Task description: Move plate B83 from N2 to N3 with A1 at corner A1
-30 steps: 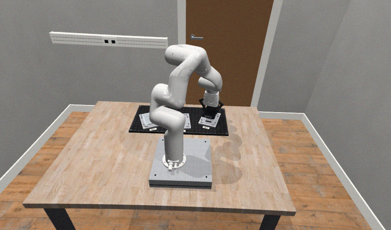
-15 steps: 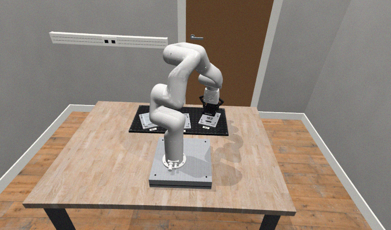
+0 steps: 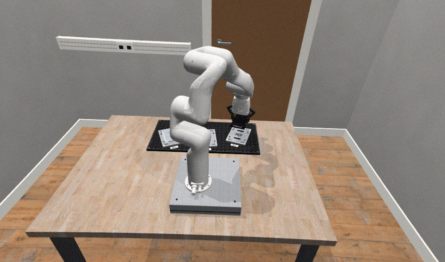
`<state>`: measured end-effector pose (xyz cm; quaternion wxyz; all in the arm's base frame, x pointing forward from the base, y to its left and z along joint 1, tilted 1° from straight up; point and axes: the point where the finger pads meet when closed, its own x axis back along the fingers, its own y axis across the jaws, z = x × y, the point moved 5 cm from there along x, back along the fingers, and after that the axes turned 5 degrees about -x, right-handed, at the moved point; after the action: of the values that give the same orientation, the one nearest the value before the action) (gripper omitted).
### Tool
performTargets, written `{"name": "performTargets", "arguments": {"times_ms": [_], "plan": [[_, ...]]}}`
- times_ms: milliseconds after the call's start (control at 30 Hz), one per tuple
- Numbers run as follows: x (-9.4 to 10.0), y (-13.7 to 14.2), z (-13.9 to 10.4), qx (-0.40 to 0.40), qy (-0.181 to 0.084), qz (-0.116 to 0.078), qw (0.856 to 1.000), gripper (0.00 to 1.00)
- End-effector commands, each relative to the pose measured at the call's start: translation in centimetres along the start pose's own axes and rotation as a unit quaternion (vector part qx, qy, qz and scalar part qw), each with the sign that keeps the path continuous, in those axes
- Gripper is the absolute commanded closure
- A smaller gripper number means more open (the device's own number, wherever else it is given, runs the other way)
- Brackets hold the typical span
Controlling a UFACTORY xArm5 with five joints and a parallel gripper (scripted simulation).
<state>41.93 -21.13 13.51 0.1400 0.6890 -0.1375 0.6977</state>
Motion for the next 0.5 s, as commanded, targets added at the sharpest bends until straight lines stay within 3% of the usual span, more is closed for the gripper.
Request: {"name": "performTargets", "arguments": {"times_ms": [0,367,467], "plan": [[0.52,0.03,0.06,0.000,0.001,0.002,1.000,1.00],[0.97,0.03,0.06,0.000,0.001,0.002,1.000,1.00],[0.97,-0.80,-0.50,0.033,0.001,0.002,0.999,1.00]]}}
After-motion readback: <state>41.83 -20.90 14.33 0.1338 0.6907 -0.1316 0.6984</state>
